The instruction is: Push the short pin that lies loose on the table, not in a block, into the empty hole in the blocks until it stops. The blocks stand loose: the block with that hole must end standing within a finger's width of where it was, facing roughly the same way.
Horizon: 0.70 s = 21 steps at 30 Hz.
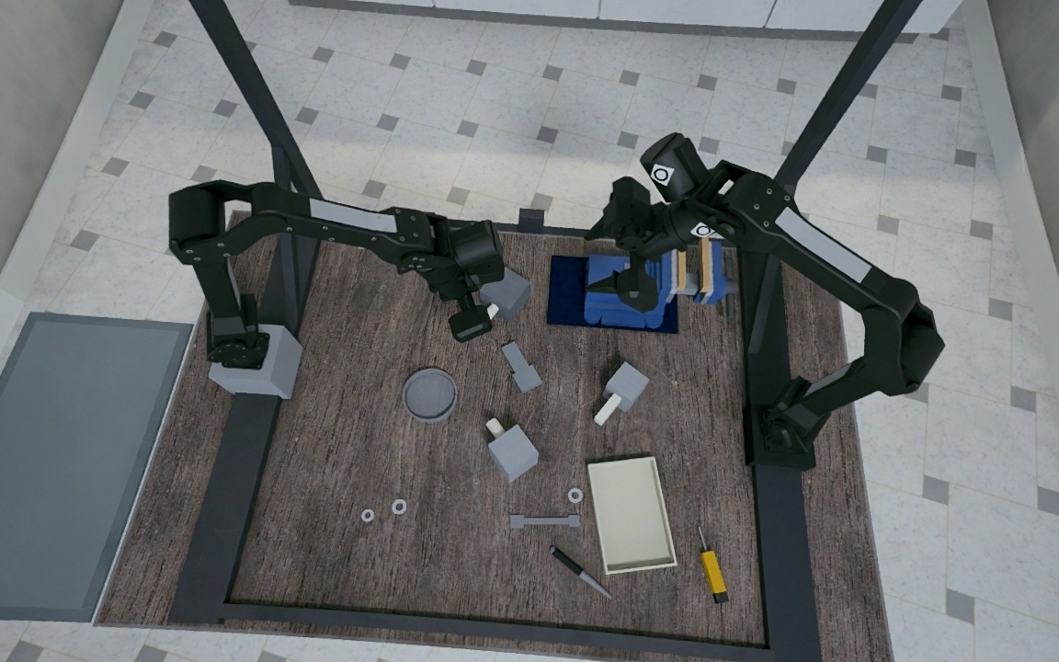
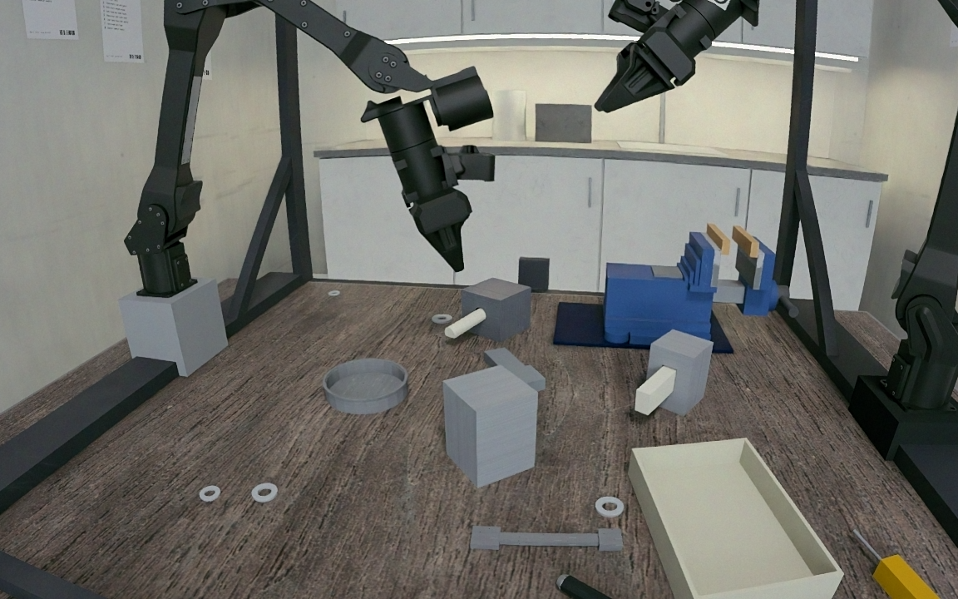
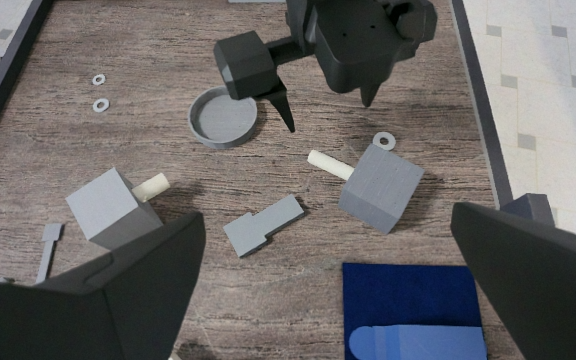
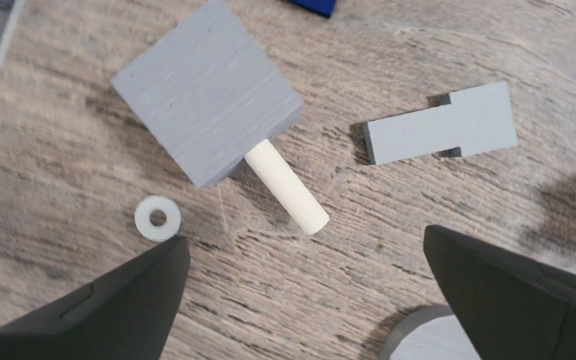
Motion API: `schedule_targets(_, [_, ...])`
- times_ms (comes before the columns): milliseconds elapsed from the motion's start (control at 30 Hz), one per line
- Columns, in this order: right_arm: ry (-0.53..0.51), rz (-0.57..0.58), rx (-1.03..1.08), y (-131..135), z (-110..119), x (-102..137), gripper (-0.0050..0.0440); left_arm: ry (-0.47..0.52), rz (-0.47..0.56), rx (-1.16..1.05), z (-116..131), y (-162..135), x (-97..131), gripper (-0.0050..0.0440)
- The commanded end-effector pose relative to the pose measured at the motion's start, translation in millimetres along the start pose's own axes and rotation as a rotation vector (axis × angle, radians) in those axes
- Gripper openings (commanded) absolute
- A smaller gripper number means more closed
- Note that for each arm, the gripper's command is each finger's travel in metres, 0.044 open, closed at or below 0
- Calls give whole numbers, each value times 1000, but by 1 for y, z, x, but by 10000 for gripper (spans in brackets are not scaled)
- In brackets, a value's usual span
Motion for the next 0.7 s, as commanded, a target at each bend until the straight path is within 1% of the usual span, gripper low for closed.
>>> schedule_targets(0, [-78, 18, -68, 4, -1, 14, 400, -20, 10, 12, -4, 2, 7, 400])
schedule_targets(167, [-79, 18, -69, 4, -1, 14, 400, -20, 10, 12, -4, 2, 7, 400])
schedule_targets(200, [-64, 15, -71, 4, 0, 9, 400, -20, 10, 12, -4, 2, 7, 400])
schedule_targets(667, [-73, 15, -68, 3, -3, 11, 400, -20, 10, 12, -4, 2, 7, 400])
Point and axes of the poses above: on each arm, the point midway between the two fingers, 35 mm back from their tips, its own x axis back along the fingers, its own y axis across the jaws, z = x × y, the point moved 8 cm from there along x, back along the fingers, and after that the axes turned 2 degrees about x, right-handed, at the moved point
